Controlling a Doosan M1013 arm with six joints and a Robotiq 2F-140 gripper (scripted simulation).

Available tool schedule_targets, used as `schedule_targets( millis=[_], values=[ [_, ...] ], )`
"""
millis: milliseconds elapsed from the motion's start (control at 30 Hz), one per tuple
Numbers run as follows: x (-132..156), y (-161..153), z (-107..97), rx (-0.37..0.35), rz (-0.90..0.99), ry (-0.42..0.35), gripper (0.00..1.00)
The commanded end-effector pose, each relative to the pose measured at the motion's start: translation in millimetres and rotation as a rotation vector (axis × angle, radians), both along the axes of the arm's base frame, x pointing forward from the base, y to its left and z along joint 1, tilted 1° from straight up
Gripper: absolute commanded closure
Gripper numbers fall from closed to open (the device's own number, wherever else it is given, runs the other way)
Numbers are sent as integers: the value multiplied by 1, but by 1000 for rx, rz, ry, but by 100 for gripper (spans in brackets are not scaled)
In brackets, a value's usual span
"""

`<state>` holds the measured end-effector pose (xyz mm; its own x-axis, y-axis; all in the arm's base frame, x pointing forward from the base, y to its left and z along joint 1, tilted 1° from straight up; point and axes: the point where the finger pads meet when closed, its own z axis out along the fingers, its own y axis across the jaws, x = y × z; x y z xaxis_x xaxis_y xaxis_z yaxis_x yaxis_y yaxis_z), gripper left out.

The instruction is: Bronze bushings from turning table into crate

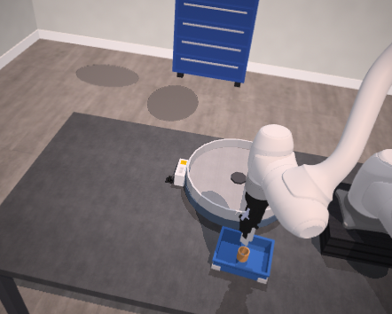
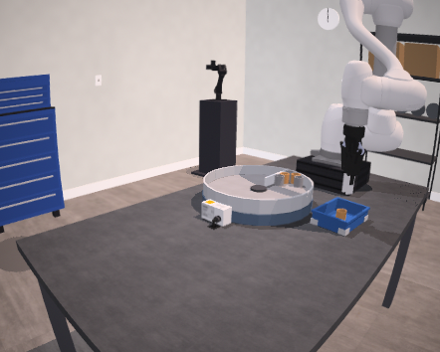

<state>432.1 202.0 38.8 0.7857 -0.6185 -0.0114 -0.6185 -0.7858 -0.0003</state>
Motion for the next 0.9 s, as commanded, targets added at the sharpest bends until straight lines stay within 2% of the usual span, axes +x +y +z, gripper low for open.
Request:
schedule_targets(
  millis=[0, 867],
  values=[
    [1, 1, 3, 1, -3, -1, 90],
    [1, 1, 10, 1, -3, -1, 90]
  ],
)
